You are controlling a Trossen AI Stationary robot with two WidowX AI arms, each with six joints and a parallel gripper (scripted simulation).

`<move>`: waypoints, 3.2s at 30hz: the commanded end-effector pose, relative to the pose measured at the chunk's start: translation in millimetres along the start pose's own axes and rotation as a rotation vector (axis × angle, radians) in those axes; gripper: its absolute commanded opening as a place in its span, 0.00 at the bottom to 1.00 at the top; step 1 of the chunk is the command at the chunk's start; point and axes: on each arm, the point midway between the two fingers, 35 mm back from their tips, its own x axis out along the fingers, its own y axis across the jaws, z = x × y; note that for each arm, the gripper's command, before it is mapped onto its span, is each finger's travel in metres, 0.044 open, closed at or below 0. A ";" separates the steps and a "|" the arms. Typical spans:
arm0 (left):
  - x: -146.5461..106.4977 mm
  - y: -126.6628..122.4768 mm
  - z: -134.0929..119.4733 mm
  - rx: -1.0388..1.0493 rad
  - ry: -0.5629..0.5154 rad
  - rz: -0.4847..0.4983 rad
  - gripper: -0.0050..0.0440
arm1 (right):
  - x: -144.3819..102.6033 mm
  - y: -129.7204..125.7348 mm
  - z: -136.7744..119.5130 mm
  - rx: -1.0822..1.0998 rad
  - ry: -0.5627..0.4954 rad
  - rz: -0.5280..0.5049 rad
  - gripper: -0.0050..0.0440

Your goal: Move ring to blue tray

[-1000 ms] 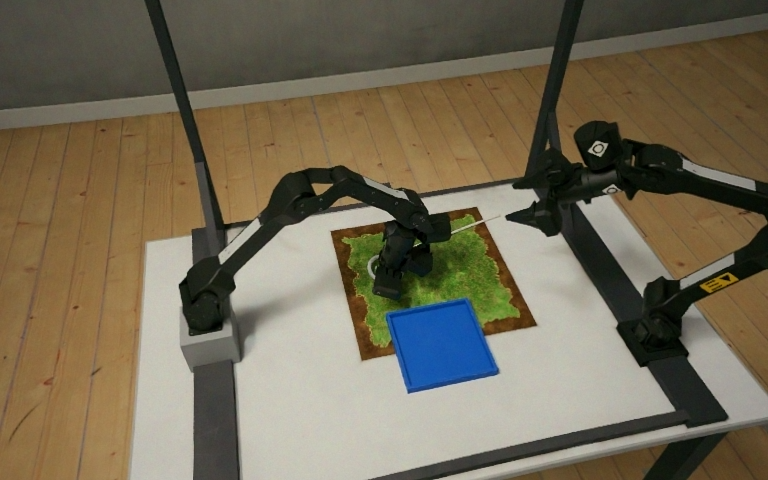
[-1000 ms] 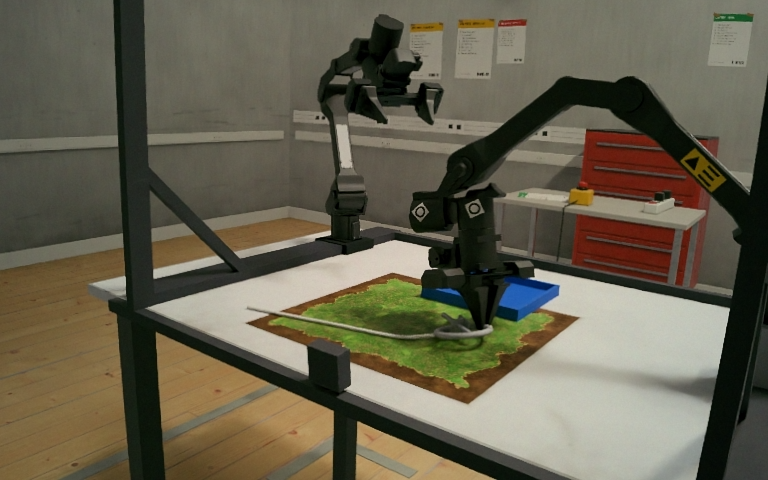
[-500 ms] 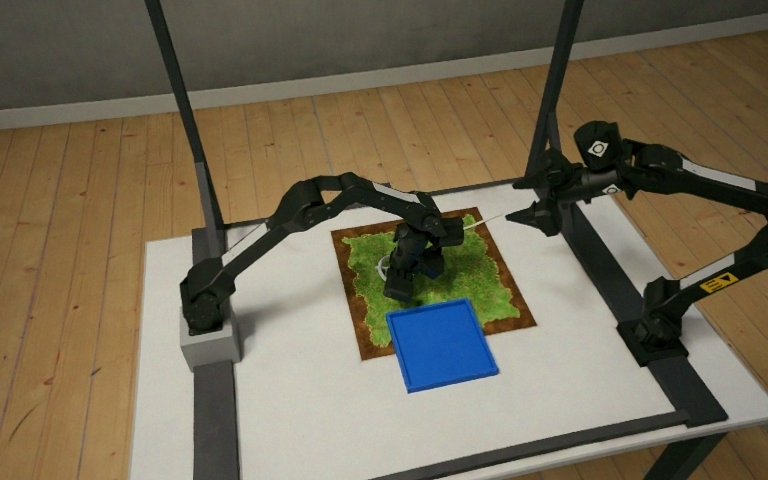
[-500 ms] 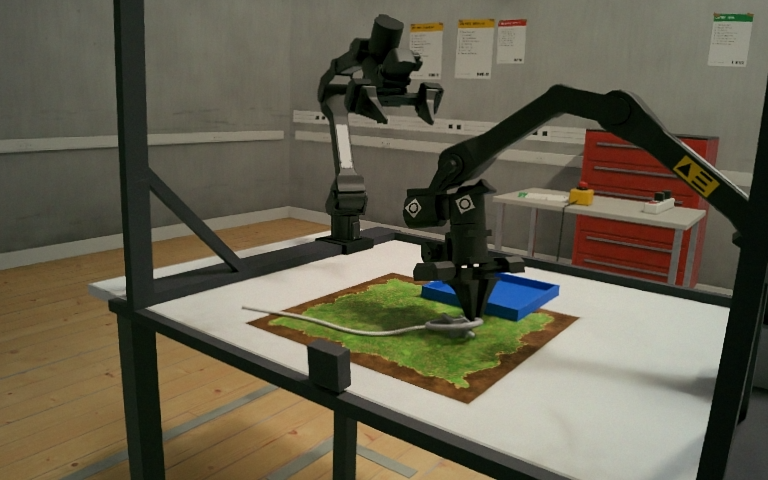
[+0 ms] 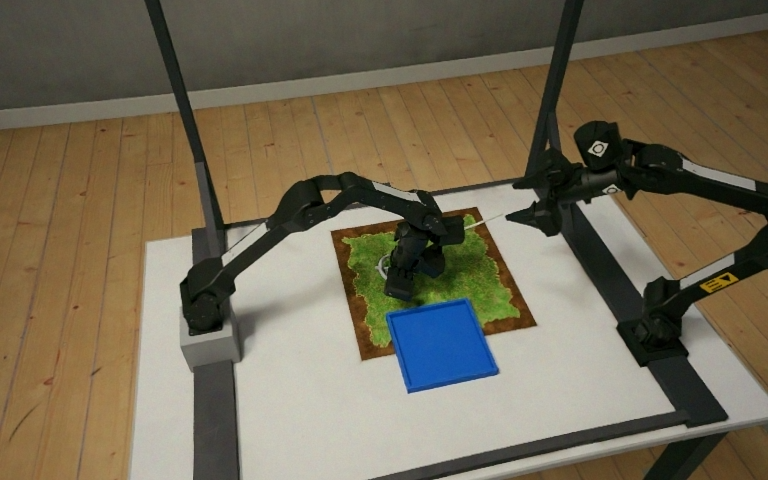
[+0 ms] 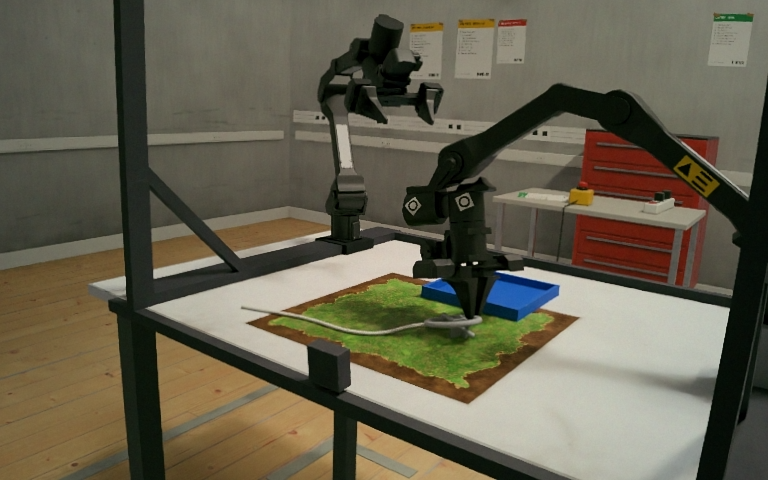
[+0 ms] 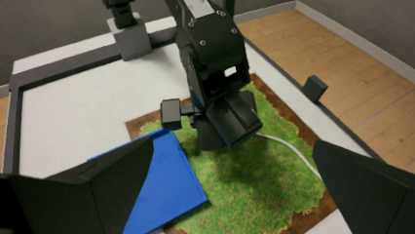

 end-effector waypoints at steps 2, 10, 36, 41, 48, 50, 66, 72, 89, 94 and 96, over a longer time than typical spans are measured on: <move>-4.2 -0.2 4.3 -0.001 -0.017 0.000 1.00 | -25.1 6.8 -1.3 -0.011 -0.070 0.018 0.10; -4.2 -0.2 4.3 -0.001 -0.017 0.000 1.00 | -36.8 8.0 -9.1 -0.010 -0.191 0.004 0.10; -4.2 -0.2 4.3 -0.001 -0.017 0.000 1.00 | -51.8 10.1 -14.3 -0.011 -0.302 -0.002 0.10; -4.2 -0.2 4.3 -0.001 -0.017 0.000 1.00 | -52.4 10.3 -14.4 -0.011 -0.302 -0.001 0.10; 0.5 1.1 0.3 -0.160 0.091 0.096 1.00 | -64.7 12.0 -15.5 -0.012 -0.309 0.003 0.10; 1.3 1.6 -1.7 -0.202 0.120 0.129 1.00 | -66.7 12.0 -16.1 -0.012 -0.309 0.003 0.10; -2.3 3.1 3.6 -0.575 0.166 0.574 1.00 | -70.8 -71.9 25.0 -0.010 -0.283 -0.020 0.10; -10.9 6.4 -4.1 -0.570 0.194 0.660 1.00 | -76.8 -120.4 48.9 -0.011 -0.284 -0.018 0.10; -13.1 7.4 -6.4 -0.568 0.200 0.688 1.00 | -91.2 -184.1 79.7 -0.014 -0.296 -0.029 0.10; -13.9 8.3 -7.4 -0.568 0.200 0.688 1.00 | -85.3 -184.3 83.2 -0.011 -0.284 -0.029 0.10; -13.9 8.3 -7.4 -0.568 0.200 0.688 1.00 | -77.4 -184.9 82.7 -0.010 -0.274 -0.030 0.10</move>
